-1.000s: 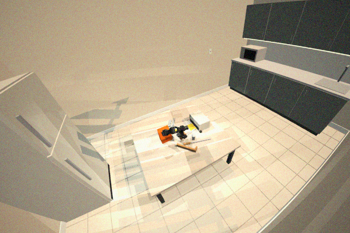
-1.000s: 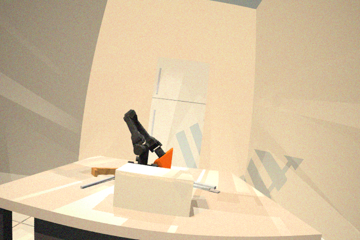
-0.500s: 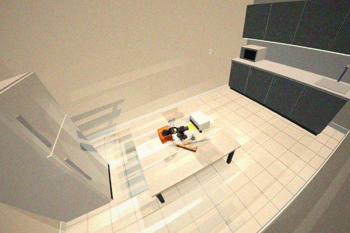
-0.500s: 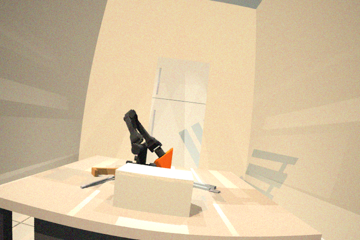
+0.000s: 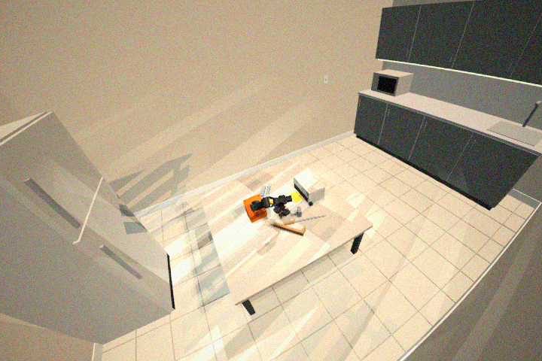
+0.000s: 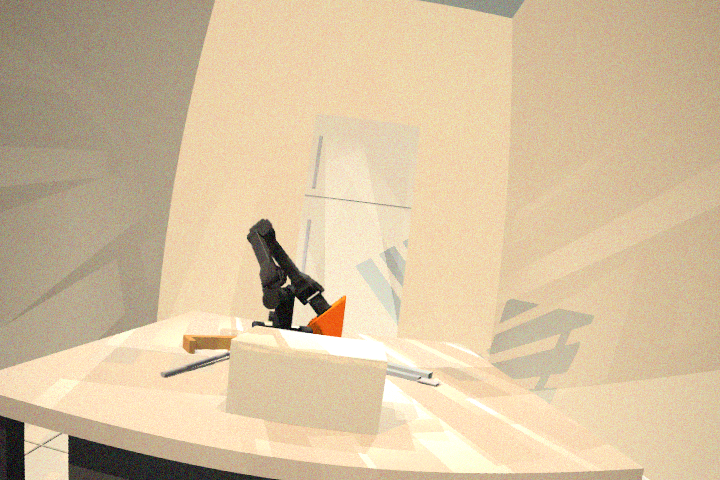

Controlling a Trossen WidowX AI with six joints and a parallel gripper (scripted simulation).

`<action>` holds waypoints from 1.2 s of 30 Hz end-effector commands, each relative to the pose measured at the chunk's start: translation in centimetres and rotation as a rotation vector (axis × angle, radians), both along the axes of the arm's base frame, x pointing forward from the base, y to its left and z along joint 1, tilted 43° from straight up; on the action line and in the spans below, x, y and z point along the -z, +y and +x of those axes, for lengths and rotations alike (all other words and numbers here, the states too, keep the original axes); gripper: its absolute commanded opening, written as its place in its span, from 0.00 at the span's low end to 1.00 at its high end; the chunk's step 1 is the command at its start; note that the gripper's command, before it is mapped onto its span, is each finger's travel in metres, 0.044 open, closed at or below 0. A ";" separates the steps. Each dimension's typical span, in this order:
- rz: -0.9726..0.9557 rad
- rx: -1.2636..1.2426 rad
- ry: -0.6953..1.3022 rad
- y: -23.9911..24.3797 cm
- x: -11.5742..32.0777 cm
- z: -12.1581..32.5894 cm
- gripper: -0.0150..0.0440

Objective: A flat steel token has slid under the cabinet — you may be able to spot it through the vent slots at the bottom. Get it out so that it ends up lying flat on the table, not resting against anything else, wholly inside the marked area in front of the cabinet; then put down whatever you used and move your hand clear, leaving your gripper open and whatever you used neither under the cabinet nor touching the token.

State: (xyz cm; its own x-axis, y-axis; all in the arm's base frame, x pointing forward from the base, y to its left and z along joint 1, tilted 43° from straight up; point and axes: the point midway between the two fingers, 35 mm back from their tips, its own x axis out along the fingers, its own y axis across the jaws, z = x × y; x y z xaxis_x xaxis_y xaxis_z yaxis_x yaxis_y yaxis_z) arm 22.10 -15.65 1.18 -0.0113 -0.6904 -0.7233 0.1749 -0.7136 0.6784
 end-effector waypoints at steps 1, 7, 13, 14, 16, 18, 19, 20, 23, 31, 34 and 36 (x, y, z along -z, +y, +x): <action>0.001 -0.001 -0.001 0.0 0.0 0.0 0.71; 0.001 0.001 -0.002 -0.1 0.0 0.0 0.71; -0.002 0.000 -0.004 -0.2 0.1 0.0 0.67; -0.002 0.000 -0.004 -0.2 0.1 0.0 0.62; -0.002 0.000 -0.004 -0.2 0.1 0.0 0.53; -0.002 0.000 -0.004 -0.2 0.1 0.0 0.48; -0.002 0.000 -0.004 -0.2 0.1 0.0 0.47; -0.002 0.000 -0.004 -0.2 0.1 0.0 0.45; -0.002 0.000 -0.004 -0.2 0.1 0.0 0.42; -0.002 0.000 -0.003 -0.2 0.1 0.0 0.25; -0.002 0.000 -0.003 -0.2 0.1 0.1 0.25; -0.001 0.000 -0.004 -0.1 0.1 0.4 0.25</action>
